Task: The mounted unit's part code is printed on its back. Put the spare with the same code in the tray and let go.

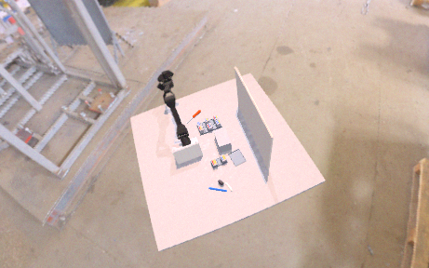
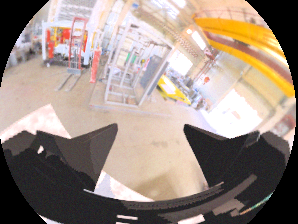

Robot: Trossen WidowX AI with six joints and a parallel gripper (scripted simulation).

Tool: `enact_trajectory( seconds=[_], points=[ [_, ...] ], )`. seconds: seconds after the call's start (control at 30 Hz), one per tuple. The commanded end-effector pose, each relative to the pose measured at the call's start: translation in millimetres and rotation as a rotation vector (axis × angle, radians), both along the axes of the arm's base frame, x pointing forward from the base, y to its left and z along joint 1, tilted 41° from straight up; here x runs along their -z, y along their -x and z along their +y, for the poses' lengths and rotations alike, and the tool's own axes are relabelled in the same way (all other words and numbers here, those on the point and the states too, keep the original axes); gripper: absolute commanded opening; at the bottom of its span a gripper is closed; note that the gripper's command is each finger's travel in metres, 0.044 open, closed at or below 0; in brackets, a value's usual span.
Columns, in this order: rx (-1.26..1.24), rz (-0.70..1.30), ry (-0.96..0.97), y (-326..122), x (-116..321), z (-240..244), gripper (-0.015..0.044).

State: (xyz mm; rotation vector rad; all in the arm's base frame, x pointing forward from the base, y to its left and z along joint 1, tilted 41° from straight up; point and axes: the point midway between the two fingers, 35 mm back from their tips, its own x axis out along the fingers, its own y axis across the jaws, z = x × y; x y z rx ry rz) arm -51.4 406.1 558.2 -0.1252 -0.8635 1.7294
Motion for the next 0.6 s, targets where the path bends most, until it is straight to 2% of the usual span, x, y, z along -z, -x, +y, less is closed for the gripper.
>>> enact_trajectory(
  seconds=[0.0,0.3,0.57],
  points=[
    [0.088,0.005,0.114,-43.5,31.0,22.1,0.0440],
    [0.312,0.079,0.404,-167.4,113.7,46.5,0.0440],
    [0.501,0.242,0.681,-283.6,200.1,25.4,0.0440]
  ],
)
